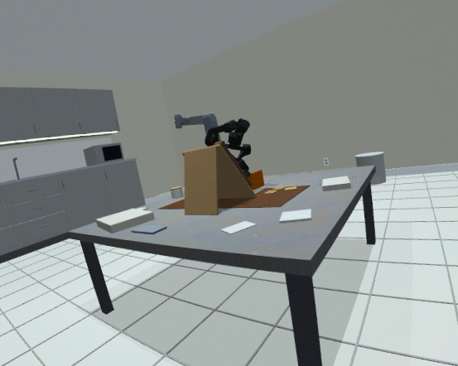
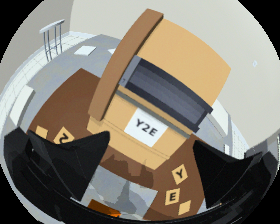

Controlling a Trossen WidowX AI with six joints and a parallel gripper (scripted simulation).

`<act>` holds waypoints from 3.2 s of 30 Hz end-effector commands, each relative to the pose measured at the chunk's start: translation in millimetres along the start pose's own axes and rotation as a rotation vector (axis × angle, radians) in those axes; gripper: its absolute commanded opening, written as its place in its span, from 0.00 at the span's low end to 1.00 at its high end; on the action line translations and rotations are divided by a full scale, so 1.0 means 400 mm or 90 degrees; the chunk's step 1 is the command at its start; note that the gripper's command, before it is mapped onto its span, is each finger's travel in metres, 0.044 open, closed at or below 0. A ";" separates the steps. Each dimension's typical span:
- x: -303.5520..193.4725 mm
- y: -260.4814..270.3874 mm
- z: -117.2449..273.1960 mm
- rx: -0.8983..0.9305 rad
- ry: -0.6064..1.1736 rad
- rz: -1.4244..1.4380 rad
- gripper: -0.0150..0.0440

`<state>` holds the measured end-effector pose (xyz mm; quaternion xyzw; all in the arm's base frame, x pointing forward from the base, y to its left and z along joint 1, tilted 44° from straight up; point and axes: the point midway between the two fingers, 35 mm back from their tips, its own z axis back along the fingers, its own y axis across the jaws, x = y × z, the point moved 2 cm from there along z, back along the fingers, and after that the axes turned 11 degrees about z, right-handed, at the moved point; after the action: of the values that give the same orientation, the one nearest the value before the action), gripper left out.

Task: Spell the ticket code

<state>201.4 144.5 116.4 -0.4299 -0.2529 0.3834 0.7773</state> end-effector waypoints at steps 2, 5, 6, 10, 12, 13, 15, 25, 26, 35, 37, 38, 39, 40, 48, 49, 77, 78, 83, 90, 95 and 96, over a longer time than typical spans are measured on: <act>0.117 -0.115 0.081 0.095 -0.052 0.411 1.00; 0.133 -0.140 0.096 0.105 -0.070 0.487 1.00; 0.138 -0.149 0.101 0.108 -0.077 0.512 1.00; 0.157 -0.183 0.121 0.117 -0.105 0.612 1.00; 0.160 -0.190 0.125 0.118 -0.111 0.630 1.00; 0.160 -0.190 0.125 0.118 -0.111 0.630 1.00; 0.160 -0.190 0.125 0.118 -0.111 0.630 1.00; 0.160 -0.190 0.125 0.118 -0.111 0.630 1.00; 0.160 -0.190 0.125 0.118 -0.111 0.630 1.00; 0.160 -0.190 0.125 0.118 -0.111 0.630 1.00; 0.160 -0.190 0.125 0.118 -0.111 0.630 1.00; 0.160 -0.190 0.125 0.118 -0.111 0.630 1.00; 0.156 -0.195 0.128 0.118 -0.111 0.630 1.00; 0.146 -0.208 0.136 0.118 -0.111 0.631 1.00; 0.115 -0.246 0.160 0.118 -0.110 0.632 1.00; 0.115 -0.246 0.160 0.118 -0.110 0.632 1.00; -0.411 -0.354 -0.315 0.367 0.381 0.236 0.83; -0.428 -0.352 -0.319 0.372 0.391 0.225 0.83; -0.433 -0.352 -0.320 0.374 0.395 0.222 0.83; -0.432 -0.339 -0.314 0.374 0.395 0.222 0.83; -0.459 -0.325 -0.341 0.374 0.395 0.222 0.83; -0.469 -0.320 -0.350 0.374 0.395 0.222 0.83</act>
<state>245.5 -107.6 154.9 -0.3257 0.1838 0.4157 0.8291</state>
